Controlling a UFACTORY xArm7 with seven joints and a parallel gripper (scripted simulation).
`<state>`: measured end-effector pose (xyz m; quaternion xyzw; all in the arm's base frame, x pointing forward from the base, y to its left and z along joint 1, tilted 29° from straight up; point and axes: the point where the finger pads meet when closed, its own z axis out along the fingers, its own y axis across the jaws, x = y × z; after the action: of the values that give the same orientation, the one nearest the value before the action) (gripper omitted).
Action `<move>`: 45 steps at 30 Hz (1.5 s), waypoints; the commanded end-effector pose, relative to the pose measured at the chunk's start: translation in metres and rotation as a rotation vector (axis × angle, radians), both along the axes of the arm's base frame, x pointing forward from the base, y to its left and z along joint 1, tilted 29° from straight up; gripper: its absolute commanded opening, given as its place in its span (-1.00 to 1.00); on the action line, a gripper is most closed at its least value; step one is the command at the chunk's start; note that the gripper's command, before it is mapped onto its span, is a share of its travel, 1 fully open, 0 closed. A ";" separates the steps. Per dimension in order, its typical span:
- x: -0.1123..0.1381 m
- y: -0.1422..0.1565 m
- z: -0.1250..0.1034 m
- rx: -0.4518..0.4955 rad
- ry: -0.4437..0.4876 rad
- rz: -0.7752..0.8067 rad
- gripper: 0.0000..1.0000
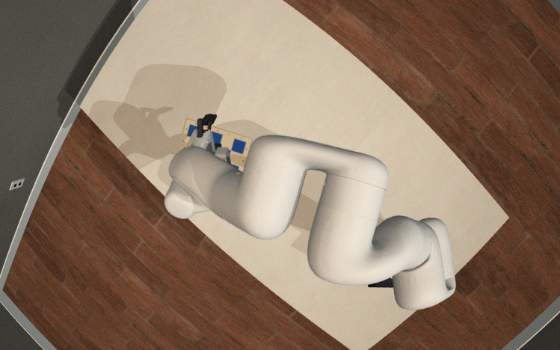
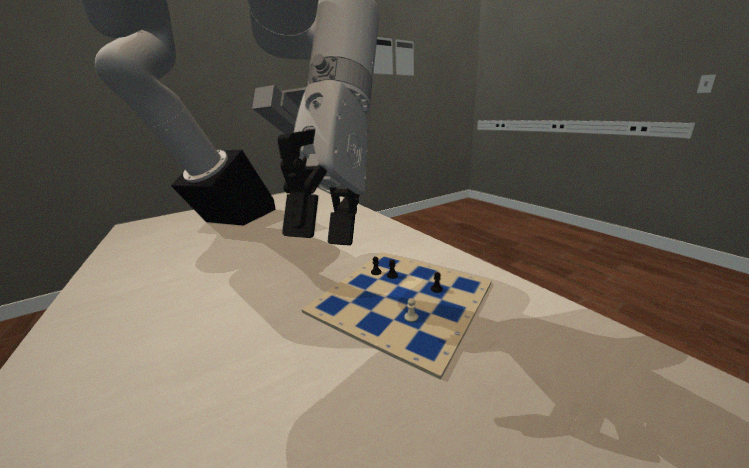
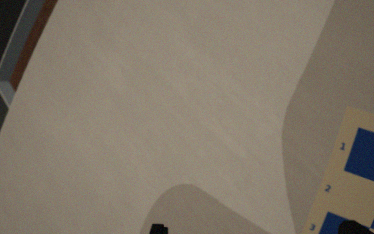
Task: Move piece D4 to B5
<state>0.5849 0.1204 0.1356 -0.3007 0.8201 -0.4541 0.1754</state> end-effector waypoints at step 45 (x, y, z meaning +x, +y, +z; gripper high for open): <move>0.036 0.092 -0.032 0.769 -0.174 -0.682 1.00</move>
<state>0.6166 0.2174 0.1148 0.1087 0.9614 -0.1746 0.1827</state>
